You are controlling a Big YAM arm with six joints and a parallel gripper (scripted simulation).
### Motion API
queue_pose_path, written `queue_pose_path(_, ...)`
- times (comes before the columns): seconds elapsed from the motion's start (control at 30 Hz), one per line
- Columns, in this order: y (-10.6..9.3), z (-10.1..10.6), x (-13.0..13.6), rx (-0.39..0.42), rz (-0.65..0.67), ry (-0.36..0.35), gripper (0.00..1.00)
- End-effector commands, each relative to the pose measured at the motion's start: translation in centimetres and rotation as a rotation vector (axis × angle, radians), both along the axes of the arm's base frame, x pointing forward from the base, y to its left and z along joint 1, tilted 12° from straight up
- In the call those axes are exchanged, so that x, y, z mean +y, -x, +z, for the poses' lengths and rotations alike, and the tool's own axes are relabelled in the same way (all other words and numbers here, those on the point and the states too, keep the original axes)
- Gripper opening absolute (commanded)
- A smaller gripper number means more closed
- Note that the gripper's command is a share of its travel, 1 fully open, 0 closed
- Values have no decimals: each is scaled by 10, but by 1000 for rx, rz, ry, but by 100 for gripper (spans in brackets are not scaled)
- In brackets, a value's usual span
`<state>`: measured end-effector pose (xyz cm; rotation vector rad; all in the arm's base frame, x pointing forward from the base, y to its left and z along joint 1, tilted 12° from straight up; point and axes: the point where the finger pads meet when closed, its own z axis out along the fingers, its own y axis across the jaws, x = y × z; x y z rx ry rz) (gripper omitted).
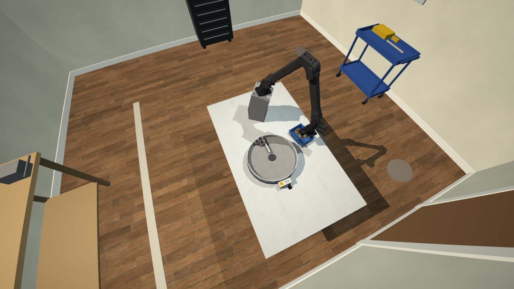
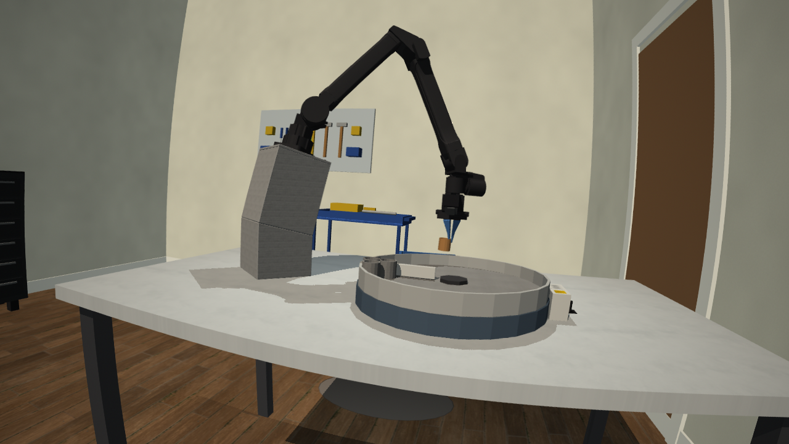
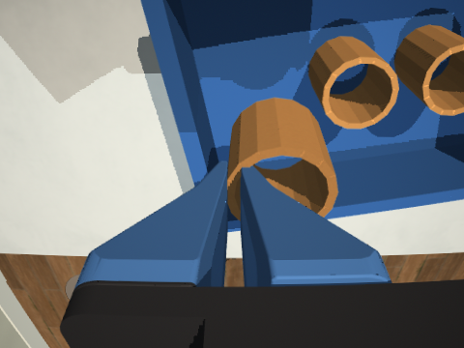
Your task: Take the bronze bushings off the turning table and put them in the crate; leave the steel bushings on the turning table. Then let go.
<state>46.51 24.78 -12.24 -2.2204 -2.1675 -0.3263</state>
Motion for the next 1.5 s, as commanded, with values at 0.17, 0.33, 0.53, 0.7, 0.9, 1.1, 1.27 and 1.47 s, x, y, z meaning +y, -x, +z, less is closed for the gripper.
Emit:
queue_pose_path(0.17,-28,11,17,-72,-4,-31,0)
queue_pose_path(0.33,-25,3,15,-59,-3,-25,0)
queue_pose_path(0.53,-5,-15,5,-8,-3,1,0)
queue_pose_path(0.7,-9,-7,7,-22,-3,-6,0)
queue_pose_path(0.9,-8,-9,7,-19,-3,-4,0)
queue_pose_path(1.1,-8,-9,7,-19,-3,-4,0)
queue_pose_path(1.27,-8,-9,7,-19,-3,-4,0)
queue_pose_path(1.47,-8,-10,7,-18,-3,-4,0)
